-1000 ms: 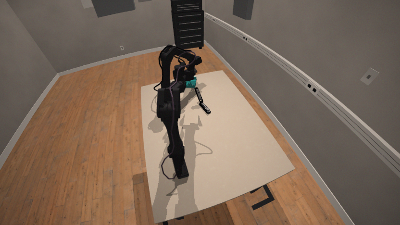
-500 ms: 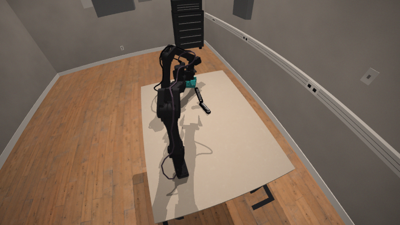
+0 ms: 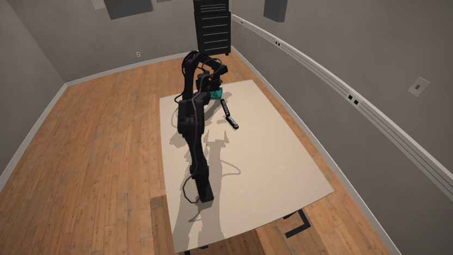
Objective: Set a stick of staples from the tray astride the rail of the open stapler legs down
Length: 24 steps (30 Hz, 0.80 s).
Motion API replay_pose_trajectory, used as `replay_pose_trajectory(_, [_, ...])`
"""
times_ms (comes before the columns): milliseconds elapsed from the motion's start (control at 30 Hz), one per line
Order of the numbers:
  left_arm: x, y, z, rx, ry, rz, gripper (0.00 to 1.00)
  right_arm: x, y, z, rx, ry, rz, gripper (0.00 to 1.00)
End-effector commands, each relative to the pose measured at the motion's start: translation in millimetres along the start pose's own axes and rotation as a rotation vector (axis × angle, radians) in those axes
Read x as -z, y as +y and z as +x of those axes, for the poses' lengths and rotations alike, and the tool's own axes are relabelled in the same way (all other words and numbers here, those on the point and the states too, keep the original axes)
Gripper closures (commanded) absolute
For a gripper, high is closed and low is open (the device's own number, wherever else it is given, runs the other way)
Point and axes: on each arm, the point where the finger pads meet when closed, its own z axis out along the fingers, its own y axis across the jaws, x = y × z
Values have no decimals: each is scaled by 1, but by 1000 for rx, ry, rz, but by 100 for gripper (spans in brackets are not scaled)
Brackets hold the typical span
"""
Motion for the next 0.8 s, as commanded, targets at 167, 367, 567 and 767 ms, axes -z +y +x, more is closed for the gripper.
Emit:
replay_pose_trajectory(167, [-12,-1,-4,4,-6,16,73,5,0,-12,2,-28,1,0])
replay_pose_trajectory(367, [-20,-1,-3,4,-6,15,73,5,0,-12,2,-28,1,0])
replay_pose_trajectory(567, [-19,-2,-4,7,-7,20,73,5,0,-12,2,-28,1,0])
replay_pose_trajectory(767, [-16,-3,-2,9,-9,31,73,5,0,-12,2,-28,1,0])
